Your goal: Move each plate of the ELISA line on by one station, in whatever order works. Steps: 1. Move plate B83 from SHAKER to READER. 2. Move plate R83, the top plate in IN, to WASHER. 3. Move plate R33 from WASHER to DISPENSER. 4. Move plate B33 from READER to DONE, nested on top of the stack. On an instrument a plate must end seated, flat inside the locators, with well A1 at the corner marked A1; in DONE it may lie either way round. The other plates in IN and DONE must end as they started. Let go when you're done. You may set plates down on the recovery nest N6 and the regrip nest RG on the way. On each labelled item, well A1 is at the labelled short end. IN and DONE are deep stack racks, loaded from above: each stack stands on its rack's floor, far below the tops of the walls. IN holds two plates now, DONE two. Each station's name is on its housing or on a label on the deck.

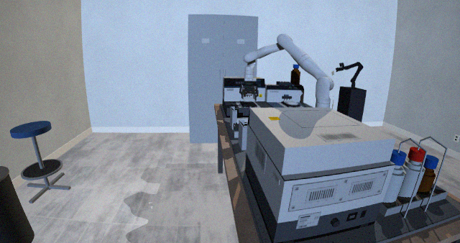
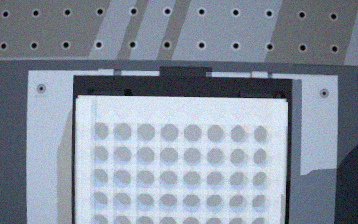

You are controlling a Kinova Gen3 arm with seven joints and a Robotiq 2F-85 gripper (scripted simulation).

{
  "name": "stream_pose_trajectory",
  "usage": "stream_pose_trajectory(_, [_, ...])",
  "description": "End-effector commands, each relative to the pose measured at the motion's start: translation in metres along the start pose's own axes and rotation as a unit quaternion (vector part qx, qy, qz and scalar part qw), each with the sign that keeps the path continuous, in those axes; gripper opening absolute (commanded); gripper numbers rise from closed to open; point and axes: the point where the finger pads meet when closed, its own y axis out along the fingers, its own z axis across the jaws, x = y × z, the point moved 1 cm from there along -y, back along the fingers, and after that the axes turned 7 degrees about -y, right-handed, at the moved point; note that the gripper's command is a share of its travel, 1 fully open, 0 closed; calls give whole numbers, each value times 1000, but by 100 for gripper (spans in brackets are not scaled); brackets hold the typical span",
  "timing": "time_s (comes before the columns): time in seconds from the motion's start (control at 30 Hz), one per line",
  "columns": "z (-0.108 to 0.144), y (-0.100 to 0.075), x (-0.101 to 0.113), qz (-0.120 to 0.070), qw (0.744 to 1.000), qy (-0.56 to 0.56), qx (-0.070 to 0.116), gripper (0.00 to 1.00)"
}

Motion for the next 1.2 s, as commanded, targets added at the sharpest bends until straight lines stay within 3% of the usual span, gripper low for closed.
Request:
stream_pose_trajectory(0.0, [0,-1,0,-1,1000,0,1,94])
stream_pose_trajectory(0.63, [0,17,0,-1,1000,0,1,94])
stream_pose_trajectory(1.17, [0,17,0,-1,1000,0,1,94])
